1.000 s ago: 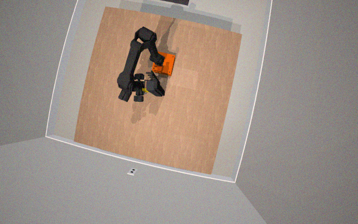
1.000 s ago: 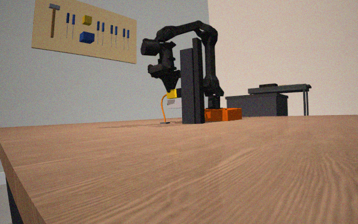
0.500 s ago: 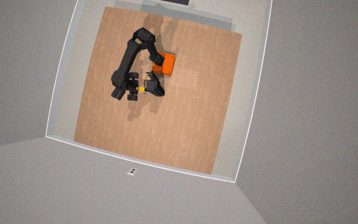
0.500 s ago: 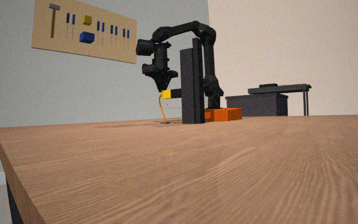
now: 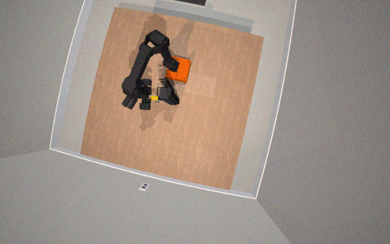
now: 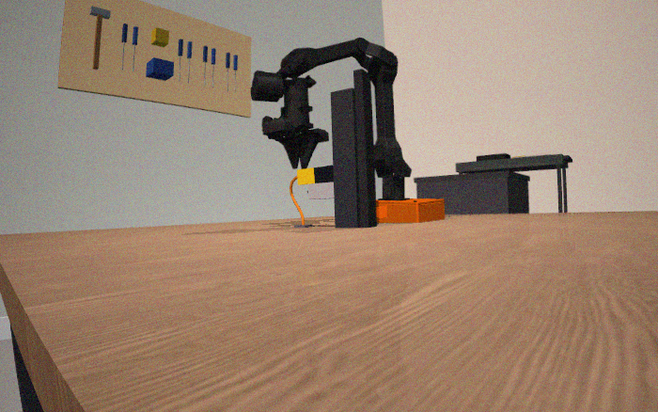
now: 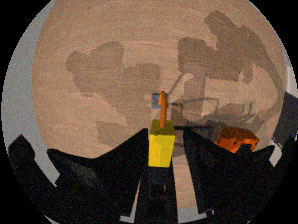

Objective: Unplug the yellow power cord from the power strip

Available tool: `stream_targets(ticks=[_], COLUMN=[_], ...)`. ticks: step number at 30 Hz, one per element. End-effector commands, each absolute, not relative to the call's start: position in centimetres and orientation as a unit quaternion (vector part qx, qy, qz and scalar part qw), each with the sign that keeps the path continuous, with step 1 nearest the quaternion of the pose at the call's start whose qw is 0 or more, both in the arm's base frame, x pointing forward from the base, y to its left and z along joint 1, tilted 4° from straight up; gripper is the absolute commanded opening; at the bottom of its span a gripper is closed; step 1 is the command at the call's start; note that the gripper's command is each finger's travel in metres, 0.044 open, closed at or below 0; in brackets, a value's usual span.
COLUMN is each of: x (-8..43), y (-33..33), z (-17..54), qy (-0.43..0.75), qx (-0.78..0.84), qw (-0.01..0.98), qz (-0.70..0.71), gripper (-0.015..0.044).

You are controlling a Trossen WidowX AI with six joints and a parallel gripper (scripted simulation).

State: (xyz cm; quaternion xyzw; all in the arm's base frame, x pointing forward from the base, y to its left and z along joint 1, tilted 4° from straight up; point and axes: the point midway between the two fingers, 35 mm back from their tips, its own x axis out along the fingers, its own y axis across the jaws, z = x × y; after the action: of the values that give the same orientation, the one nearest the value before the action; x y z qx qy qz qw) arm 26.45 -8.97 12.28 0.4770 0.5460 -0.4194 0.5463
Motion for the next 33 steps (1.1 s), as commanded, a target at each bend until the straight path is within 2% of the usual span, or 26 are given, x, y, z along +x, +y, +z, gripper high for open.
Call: stream_targets(ticks=[1,33], x=[26.5,26.3], y=[-9.0,-6.9], z=[13.0,12.0], qy=[0.535,0.536], qx=[0.479,0.479], qw=[0.550,0.550], qz=[-0.426,-0.425], gripper=[0.0160,0.0160])
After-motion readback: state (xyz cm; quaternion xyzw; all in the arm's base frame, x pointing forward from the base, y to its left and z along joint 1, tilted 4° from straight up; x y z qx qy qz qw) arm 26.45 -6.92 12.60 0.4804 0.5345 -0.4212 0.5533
